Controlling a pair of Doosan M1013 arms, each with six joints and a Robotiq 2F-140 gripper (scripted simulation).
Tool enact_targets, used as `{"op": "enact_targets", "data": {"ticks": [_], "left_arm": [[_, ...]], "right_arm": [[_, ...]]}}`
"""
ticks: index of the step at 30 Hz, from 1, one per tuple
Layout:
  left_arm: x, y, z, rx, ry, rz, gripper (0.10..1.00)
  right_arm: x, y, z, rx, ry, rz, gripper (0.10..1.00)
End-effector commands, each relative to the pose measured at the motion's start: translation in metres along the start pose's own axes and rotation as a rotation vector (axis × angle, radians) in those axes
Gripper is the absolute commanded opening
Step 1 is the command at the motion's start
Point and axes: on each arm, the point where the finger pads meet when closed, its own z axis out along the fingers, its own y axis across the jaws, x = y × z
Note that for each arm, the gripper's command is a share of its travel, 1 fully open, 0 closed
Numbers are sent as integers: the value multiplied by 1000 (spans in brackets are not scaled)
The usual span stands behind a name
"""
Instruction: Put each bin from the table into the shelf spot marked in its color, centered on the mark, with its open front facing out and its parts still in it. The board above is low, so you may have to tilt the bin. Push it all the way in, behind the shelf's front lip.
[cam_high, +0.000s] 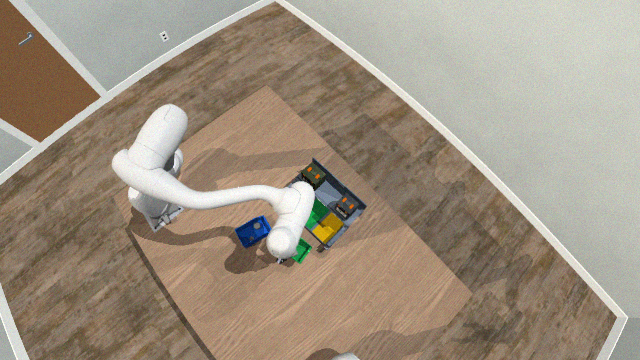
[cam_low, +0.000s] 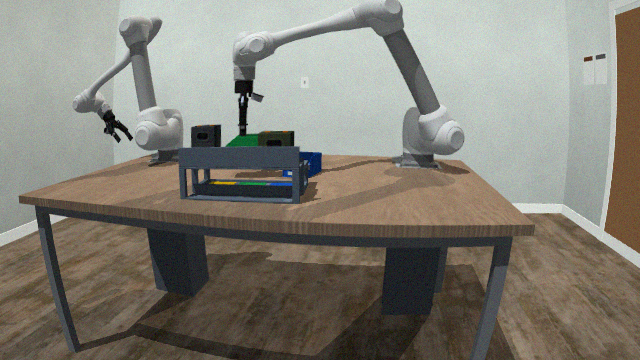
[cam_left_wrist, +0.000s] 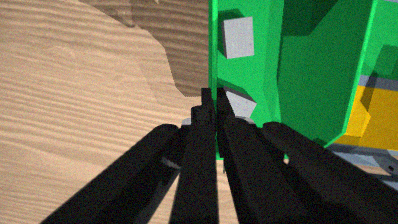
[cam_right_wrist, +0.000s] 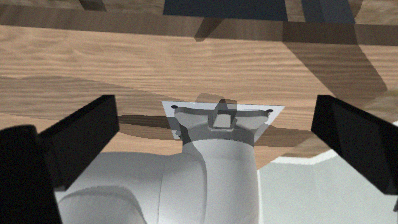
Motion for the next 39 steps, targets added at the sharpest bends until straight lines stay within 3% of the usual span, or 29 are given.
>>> {"op": "enact_targets", "data": {"ticks": [1,39], "left_arm": [[0,0,-1,-1,-2,1,99],[5,2,-1,-1,-2,69,99]], "right_arm": [[0,0,0,0,1,0,1000],[0,0,0,0,1,0,1000]]}}
